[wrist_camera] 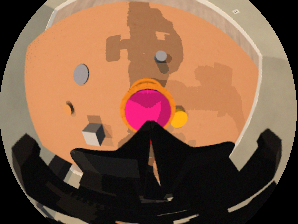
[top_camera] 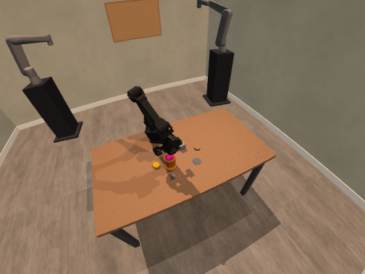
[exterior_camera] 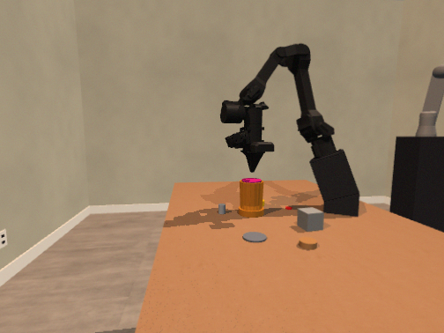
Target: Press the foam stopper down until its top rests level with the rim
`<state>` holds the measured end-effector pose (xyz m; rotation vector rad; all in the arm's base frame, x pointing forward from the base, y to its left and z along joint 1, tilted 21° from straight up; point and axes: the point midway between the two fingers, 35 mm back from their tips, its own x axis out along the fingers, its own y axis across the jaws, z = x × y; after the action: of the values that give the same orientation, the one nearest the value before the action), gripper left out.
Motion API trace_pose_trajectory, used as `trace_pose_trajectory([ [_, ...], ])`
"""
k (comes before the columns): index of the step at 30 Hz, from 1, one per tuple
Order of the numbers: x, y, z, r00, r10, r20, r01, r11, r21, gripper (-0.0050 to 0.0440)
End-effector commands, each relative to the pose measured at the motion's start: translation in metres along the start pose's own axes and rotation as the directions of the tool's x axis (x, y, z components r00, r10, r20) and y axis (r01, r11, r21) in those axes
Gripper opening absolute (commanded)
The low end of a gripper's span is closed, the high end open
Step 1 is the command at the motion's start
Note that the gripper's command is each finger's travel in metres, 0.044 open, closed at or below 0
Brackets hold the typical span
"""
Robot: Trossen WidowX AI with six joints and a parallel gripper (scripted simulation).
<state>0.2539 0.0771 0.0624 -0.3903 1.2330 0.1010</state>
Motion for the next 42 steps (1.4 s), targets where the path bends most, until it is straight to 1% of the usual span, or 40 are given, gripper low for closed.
trace_pose_trajectory([
  [1,0.004,0.000,0.005,1.000,0.007,0.021,-0.007,1.000,0.000,0.0000],
  [4,0.005,0.000,0.005,1.000,0.007,0.021,-0.007,1.000,0.000,0.0000],
  [14,0.020,0.000,0.006,1.000,0.007,0.021,-0.007,1.000,0.000,0.0000],
  [42,0.021,0.000,0.005,1.000,0.007,0.021,-0.007,1.000,0.000,0.0000],
])
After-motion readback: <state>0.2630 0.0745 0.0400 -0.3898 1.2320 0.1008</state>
